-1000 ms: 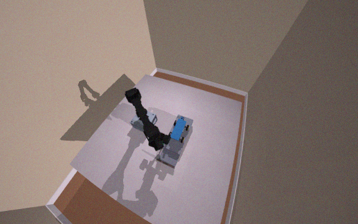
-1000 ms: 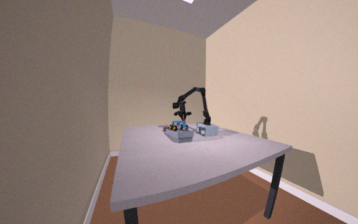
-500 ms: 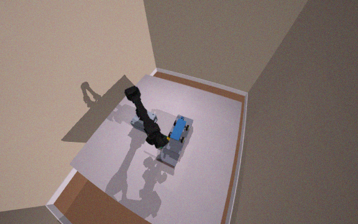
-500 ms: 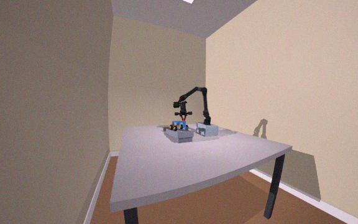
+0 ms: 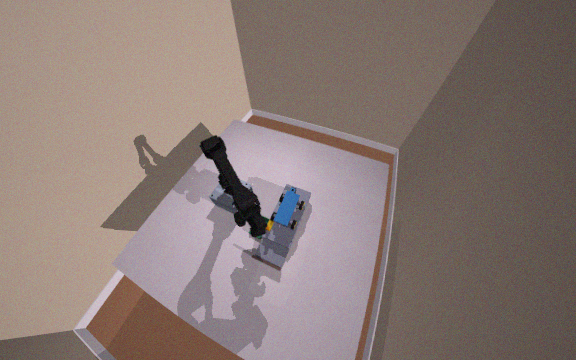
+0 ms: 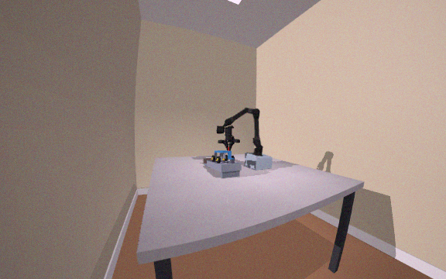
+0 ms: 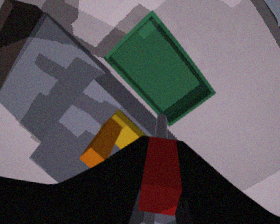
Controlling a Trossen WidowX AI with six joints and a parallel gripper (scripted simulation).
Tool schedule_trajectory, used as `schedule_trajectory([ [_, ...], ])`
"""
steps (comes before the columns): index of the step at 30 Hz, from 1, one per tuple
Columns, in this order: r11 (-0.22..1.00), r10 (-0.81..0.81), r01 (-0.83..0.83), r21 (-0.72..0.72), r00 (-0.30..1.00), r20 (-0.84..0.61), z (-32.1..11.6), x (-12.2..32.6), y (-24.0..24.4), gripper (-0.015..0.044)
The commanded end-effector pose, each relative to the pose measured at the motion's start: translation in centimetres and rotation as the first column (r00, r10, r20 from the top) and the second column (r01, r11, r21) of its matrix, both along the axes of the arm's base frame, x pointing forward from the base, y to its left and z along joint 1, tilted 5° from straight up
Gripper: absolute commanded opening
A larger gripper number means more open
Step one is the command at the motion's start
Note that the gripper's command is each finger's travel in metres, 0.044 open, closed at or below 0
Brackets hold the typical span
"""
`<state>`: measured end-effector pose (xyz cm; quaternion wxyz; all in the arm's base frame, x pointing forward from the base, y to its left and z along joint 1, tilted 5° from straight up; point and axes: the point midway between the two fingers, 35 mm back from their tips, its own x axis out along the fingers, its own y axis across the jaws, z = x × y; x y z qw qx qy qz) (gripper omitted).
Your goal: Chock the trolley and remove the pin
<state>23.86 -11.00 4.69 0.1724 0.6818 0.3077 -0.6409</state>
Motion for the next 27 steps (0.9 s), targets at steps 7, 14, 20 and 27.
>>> schedule_trajectory([
  [7, 0.957, -0.286, 0.282, -0.071, 0.957, -0.046, 0.05, 0.04, 0.16, 0.0],
  [14, 0.873, -0.482, 0.473, -0.121, 0.874, -0.056, 0.1, 0.08, 0.29, 0.0],
  [20, 0.771, -0.63, 0.616, -0.16, 0.775, -0.049, 0.15, 0.12, 0.39, 0.0],
  [27, 0.757, -0.646, 0.632, -0.164, 0.762, -0.047, 0.1, 0.09, 0.4, 0.0],
])
